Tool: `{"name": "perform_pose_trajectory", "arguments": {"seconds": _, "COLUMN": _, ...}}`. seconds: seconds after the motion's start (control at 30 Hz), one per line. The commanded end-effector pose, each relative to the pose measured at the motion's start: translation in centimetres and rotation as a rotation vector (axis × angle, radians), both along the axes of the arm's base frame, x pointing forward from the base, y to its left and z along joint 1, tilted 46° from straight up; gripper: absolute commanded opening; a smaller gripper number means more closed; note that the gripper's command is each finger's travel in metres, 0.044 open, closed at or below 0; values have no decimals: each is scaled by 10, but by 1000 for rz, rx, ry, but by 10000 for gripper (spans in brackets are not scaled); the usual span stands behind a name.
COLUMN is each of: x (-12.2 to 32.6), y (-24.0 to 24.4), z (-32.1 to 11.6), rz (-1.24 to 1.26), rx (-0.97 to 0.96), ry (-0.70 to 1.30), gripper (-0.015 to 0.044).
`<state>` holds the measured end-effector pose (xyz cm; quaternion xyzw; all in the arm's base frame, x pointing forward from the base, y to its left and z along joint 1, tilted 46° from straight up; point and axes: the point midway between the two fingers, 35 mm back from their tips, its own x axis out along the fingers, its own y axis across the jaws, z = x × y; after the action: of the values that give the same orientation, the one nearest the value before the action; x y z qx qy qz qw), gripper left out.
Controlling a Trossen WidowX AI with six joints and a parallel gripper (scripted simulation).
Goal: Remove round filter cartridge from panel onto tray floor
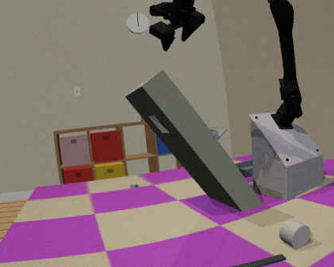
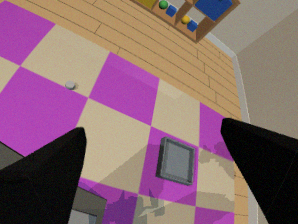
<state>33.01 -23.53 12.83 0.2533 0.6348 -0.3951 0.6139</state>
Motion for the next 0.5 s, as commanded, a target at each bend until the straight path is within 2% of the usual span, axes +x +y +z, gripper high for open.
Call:
{"name": "perform_pose_trajectory", "arguments": {"seconds": 0.0, "x": 0, "y": 1, "z": -1, "rz": 5, "rx": 4, "ry": -6, "gripper": 374}}
{"name": "perform_pose_trajectory", "arguments": {"seconds": 0.33, "x": 19, "y": 40, "z": -42, "rz": 335, "rx": 183, "ry": -365, "gripper": 113}}
{"name": "perform_pose_trajectory", "arguments": {"seconds": 0.47, "x": 19, "y": 60, "z": -53, "rz": 502, "rx": 215, "ry": -531, "gripper": 113}}
